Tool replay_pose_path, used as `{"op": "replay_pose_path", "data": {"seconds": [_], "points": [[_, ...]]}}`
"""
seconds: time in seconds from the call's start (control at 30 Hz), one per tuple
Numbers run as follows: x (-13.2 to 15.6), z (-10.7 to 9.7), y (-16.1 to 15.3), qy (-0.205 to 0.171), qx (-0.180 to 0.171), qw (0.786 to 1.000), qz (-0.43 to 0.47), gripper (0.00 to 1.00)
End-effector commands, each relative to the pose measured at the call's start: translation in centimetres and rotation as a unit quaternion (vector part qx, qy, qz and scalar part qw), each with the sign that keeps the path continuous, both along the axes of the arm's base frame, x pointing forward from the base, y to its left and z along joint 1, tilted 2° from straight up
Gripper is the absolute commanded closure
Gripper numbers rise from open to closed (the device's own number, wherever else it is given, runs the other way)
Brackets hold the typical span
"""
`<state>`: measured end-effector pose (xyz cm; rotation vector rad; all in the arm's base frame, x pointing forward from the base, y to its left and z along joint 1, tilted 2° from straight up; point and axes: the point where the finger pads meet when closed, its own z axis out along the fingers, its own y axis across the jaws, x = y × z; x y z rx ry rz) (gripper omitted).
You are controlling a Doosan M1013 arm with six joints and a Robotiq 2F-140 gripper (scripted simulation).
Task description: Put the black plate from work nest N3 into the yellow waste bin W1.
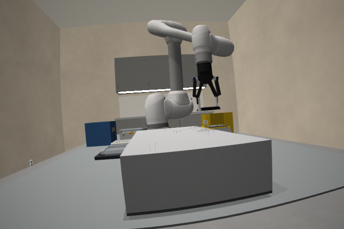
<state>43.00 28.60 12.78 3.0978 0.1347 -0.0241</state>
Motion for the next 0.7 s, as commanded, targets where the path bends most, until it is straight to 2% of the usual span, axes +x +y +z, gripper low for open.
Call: {"op": "replay_pose_path", "data": {"seconds": [0.0,0.67], "points": [[-0.5,0.0,0.3,0.000,0.000,1.000,0.000,0.90],[-4.7,0.0,2.7,0.000,0.000,1.000,0.000,0.90]]}}
